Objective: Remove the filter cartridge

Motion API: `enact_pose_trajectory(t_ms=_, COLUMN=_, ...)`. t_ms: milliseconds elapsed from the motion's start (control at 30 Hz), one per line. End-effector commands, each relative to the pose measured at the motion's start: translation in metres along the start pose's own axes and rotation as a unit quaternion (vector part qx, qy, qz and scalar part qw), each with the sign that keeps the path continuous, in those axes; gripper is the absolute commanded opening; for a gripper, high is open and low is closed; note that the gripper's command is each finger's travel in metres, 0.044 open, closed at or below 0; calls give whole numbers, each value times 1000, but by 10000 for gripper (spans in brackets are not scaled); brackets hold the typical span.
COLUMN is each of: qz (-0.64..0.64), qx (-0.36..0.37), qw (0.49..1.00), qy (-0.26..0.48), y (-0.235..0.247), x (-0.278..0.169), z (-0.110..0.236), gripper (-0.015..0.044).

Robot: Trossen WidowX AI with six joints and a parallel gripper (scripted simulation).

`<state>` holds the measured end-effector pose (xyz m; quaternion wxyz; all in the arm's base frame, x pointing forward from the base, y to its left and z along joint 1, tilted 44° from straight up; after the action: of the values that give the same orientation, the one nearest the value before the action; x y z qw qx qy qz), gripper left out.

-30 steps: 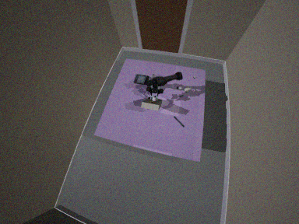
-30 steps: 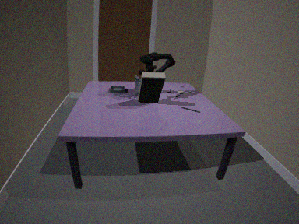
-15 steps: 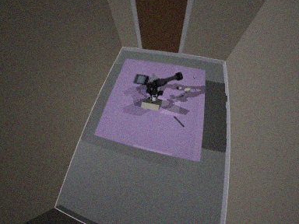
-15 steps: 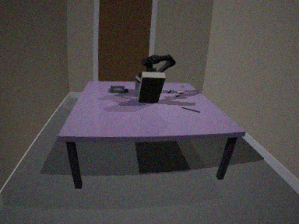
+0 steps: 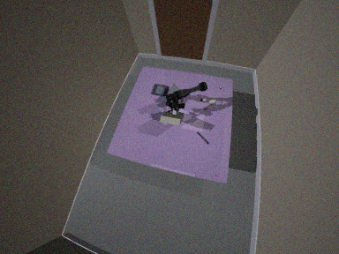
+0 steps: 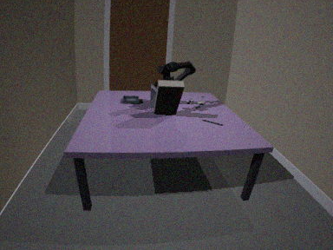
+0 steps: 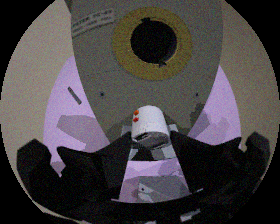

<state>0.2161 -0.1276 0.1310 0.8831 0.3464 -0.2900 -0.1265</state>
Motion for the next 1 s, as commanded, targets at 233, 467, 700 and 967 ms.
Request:
enact_pose_trajectory(t_ms=233, qz=2, qx=0, qw=1000, qy=0, y=0, x=0, z=0, gripper=132)
enact_pose_trajectory(t_ms=467, qz=0, qx=1, qw=1000, qy=0, y=0, x=15, z=7, gripper=0)
enact_pose_trajectory(t_ms=700, qz=-7, qx=-2, qw=1000, qy=-1, y=-1, x=23, z=23, gripper=0)
enact_pose_trajectory(t_ms=967, qz=-29, qx=-7, qw=1000, qy=-5, y=-2, x=25, z=66, gripper=0)
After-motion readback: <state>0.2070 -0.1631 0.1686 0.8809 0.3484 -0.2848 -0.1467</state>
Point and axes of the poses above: the point midway between the two fingers, 35 mm back from their tips, its own z axis back along the fingers, its own y axis across the jaws, x = y × z, the point moved 4 cm from there along z, back along the fingers
